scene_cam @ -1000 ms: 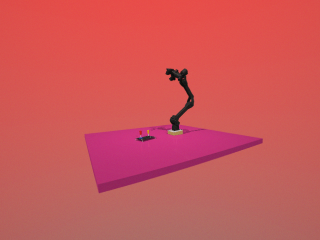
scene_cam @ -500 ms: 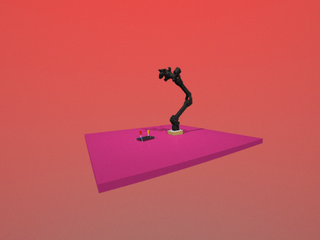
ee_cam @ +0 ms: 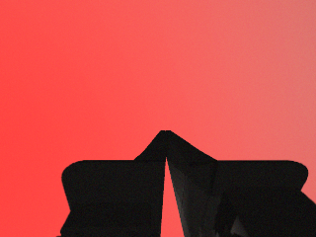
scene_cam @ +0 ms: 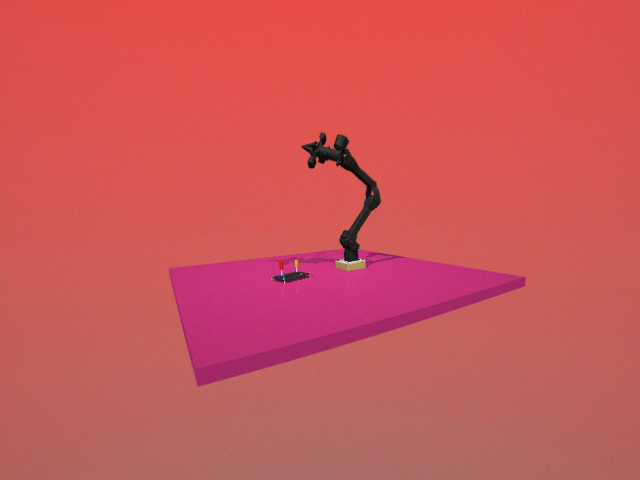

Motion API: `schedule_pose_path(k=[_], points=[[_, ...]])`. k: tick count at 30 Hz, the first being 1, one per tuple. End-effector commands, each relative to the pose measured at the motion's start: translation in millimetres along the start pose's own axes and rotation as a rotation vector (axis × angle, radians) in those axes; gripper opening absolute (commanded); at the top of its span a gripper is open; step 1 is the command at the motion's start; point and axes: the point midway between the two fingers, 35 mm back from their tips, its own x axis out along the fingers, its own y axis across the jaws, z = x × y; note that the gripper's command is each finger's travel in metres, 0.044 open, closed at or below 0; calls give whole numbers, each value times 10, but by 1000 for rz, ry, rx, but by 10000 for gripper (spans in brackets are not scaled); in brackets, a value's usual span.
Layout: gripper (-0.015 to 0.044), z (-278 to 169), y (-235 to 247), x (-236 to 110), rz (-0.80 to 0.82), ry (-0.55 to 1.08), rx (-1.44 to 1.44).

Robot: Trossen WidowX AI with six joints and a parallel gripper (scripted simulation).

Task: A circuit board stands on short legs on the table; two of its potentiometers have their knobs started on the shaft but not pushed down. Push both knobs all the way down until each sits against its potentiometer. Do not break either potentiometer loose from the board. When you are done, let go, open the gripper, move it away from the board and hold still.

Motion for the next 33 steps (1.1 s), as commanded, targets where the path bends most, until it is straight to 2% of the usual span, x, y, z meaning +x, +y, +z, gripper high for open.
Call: schedule_pose_path(k=[1, 16, 33], points=[[0, -68, -228, 86, -63, 18, -116], [0, -282, -1069, 302, -291, 143, -557], [0, -383, -2076, 343, -543, 369, -1032]])
